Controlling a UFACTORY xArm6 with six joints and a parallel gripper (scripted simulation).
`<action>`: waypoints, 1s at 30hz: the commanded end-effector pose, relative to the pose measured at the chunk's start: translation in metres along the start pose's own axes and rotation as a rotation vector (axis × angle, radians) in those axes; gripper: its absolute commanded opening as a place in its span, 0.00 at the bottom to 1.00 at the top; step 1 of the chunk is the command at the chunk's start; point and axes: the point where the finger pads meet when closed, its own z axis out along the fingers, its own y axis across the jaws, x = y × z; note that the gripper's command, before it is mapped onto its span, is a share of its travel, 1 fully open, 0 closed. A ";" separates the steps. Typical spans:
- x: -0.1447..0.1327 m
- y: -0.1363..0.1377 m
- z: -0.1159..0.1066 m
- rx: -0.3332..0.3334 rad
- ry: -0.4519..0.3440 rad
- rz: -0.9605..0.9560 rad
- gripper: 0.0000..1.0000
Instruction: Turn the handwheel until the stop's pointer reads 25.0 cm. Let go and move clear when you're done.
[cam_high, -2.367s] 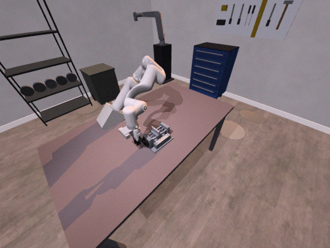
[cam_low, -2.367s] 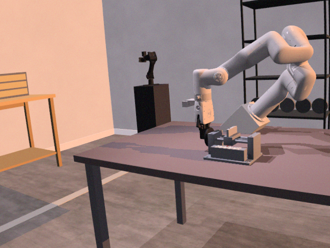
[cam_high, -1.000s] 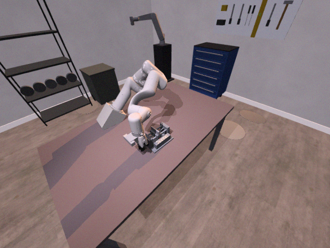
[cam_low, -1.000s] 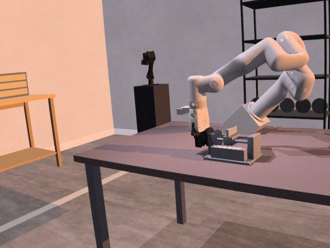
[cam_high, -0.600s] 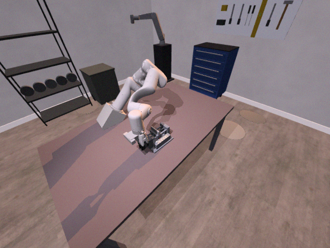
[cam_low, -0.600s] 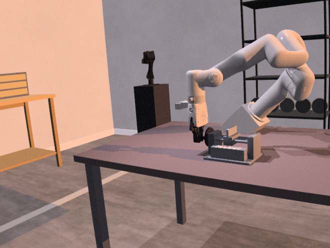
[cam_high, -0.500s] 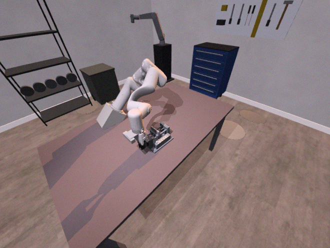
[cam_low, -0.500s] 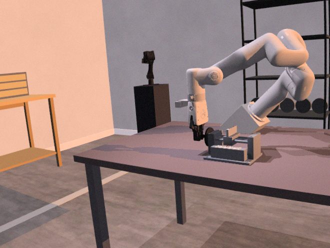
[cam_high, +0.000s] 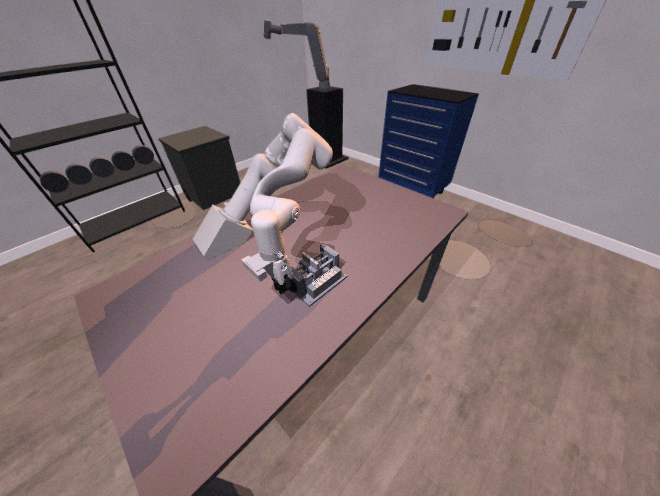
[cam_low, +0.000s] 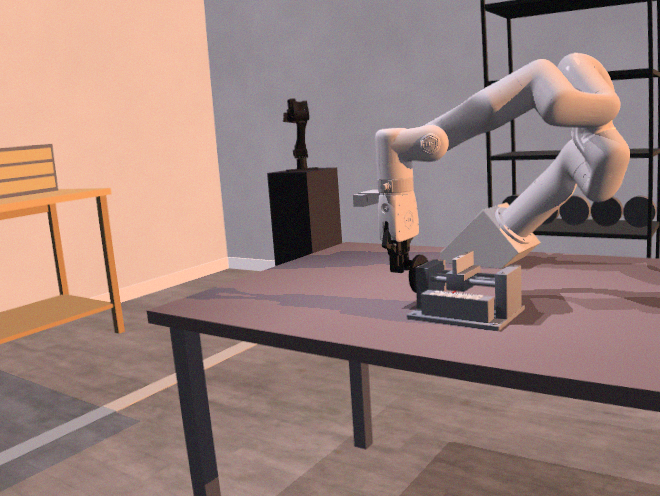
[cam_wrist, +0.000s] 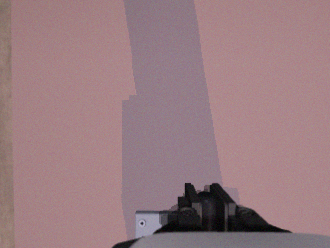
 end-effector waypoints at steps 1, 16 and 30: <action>0.000 0.005 -0.003 0.001 0.001 0.000 0.06; 0.000 0.016 -0.004 0.001 0.001 0.000 0.06; 0.000 0.023 -0.002 0.001 0.001 0.000 0.06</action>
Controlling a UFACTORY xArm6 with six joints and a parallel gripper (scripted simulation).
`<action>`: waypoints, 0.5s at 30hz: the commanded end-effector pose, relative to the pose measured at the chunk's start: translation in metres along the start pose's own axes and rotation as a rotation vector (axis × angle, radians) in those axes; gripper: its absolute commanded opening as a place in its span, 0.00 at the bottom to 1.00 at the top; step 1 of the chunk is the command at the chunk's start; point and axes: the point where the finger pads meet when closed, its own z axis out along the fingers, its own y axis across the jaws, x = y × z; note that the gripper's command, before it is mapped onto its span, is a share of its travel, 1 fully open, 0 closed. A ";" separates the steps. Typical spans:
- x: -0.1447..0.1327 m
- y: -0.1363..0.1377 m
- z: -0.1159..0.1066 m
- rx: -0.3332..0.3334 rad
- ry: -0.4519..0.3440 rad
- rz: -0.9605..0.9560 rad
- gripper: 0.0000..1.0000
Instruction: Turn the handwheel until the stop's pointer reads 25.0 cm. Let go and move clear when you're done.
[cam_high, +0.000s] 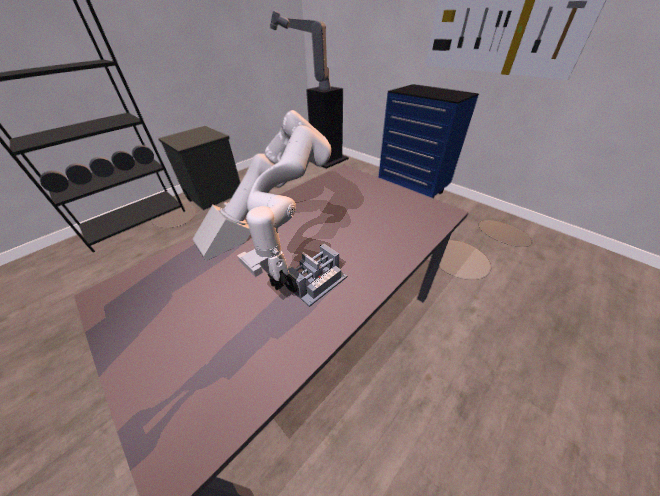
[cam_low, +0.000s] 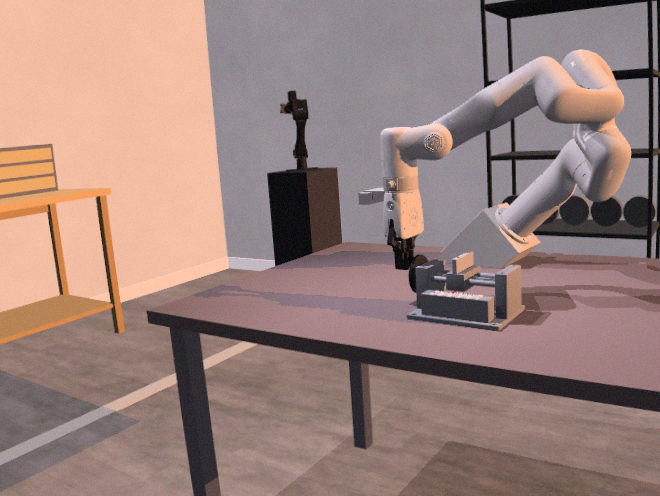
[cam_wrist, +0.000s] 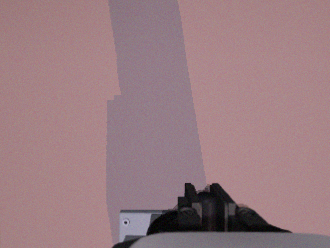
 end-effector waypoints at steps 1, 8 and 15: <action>0.000 0.002 -0.001 0.003 0.002 -0.001 0.06; 0.000 0.005 0.001 0.003 0.002 -0.001 0.06; 0.000 0.007 0.002 0.003 0.002 -0.001 0.06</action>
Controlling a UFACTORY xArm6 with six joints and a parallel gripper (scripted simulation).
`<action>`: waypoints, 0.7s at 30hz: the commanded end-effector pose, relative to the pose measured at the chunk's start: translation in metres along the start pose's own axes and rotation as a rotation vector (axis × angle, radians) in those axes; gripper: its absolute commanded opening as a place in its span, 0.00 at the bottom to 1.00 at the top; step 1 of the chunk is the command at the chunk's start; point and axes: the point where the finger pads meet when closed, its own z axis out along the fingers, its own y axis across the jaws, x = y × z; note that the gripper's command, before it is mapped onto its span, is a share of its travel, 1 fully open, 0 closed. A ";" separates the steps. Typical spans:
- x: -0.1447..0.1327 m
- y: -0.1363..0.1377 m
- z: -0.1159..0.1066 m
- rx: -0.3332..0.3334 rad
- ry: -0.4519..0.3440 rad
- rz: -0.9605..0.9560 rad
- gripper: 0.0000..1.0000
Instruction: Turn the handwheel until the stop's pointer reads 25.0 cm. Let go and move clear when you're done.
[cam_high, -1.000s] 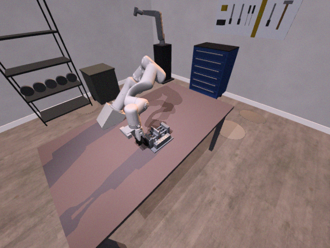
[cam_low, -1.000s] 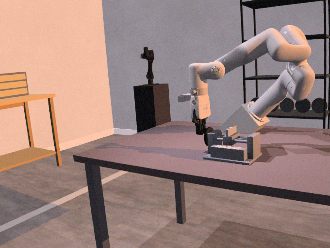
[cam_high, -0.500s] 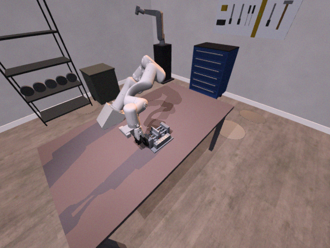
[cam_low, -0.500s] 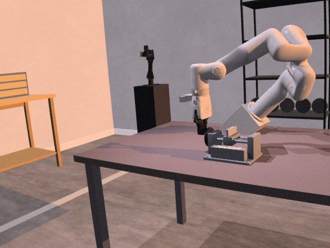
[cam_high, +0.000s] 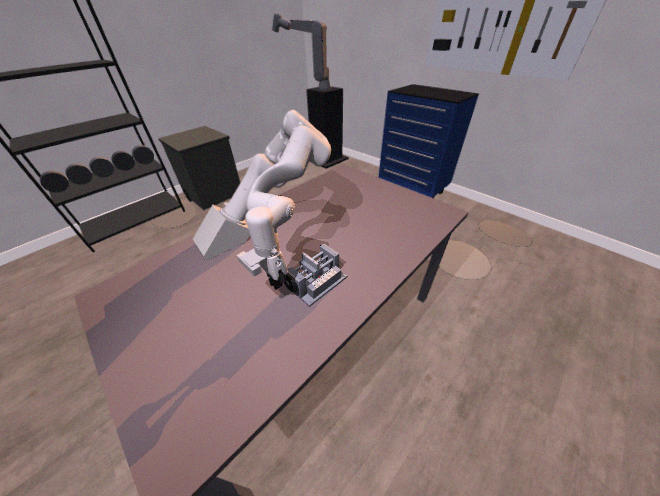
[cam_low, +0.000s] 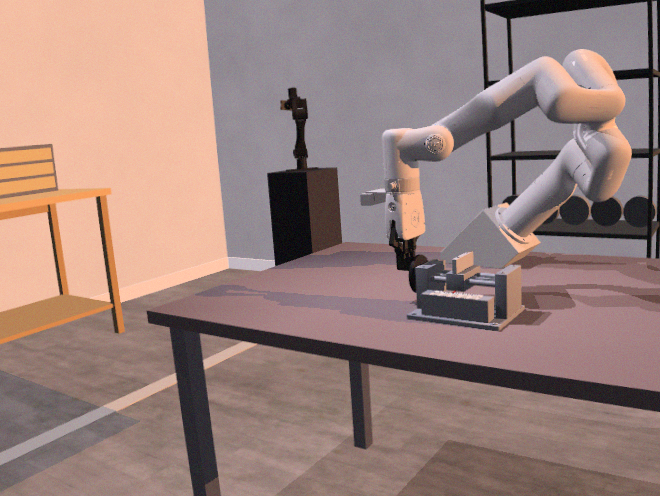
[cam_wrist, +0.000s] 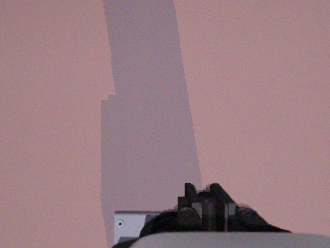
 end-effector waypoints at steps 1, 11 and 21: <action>0.000 0.000 -0.001 0.004 0.002 -0.001 0.06; 0.000 0.003 0.001 0.004 0.002 -0.001 0.06; 0.000 0.005 0.003 0.004 0.002 -0.001 0.06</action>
